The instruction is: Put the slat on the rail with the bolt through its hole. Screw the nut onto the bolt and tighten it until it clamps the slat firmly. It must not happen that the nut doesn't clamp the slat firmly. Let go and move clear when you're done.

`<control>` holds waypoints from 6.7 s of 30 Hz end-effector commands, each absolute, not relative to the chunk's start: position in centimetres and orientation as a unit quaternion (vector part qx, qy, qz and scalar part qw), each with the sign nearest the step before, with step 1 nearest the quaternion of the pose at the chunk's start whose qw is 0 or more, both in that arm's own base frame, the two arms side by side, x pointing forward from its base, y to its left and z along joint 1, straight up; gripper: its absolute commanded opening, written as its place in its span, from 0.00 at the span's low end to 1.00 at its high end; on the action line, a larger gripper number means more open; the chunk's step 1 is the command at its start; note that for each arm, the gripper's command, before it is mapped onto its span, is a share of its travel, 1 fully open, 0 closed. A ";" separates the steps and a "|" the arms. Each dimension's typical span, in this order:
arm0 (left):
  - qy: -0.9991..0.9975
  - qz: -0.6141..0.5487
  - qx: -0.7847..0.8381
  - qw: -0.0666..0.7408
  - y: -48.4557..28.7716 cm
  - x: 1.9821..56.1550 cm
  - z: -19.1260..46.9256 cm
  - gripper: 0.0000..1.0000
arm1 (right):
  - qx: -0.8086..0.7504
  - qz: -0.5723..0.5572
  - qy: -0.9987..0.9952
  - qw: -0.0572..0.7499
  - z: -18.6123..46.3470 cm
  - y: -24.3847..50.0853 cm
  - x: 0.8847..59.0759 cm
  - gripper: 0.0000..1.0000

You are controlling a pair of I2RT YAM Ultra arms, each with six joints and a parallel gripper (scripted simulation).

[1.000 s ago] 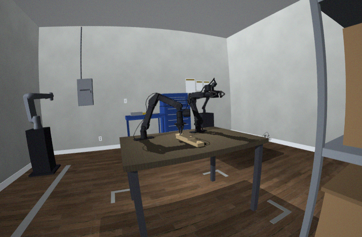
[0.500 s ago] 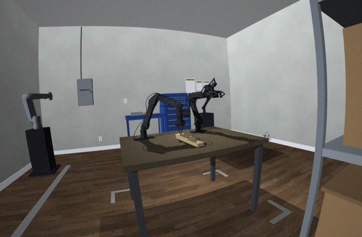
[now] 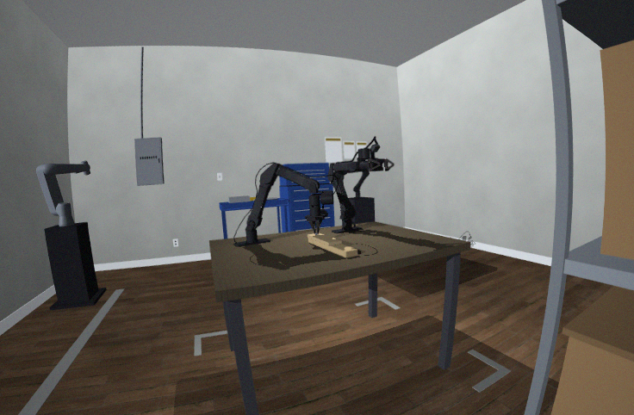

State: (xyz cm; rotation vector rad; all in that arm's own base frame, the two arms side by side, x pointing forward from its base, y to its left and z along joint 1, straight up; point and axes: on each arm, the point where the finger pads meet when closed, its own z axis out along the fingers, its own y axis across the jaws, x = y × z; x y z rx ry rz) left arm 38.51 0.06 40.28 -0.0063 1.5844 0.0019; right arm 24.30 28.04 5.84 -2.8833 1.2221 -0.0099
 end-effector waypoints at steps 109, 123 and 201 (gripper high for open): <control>0.703 0.000 0.000 0.711 0.1 38.1 41.2 1.00 | -0.167 0.007 0.986 0.003 4.9 28.4 23.8 0.12; 0.703 0.000 0.000 0.711 0.1 38.1 41.2 1.00 | -0.048 0.008 0.999 0.002 4.9 28.4 23.8 0.12; 0.703 0.000 0.000 0.711 0.1 38.1 41.2 1.00 | 0.509 0.007 0.861 -0.003 4.9 28.4 23.8 0.12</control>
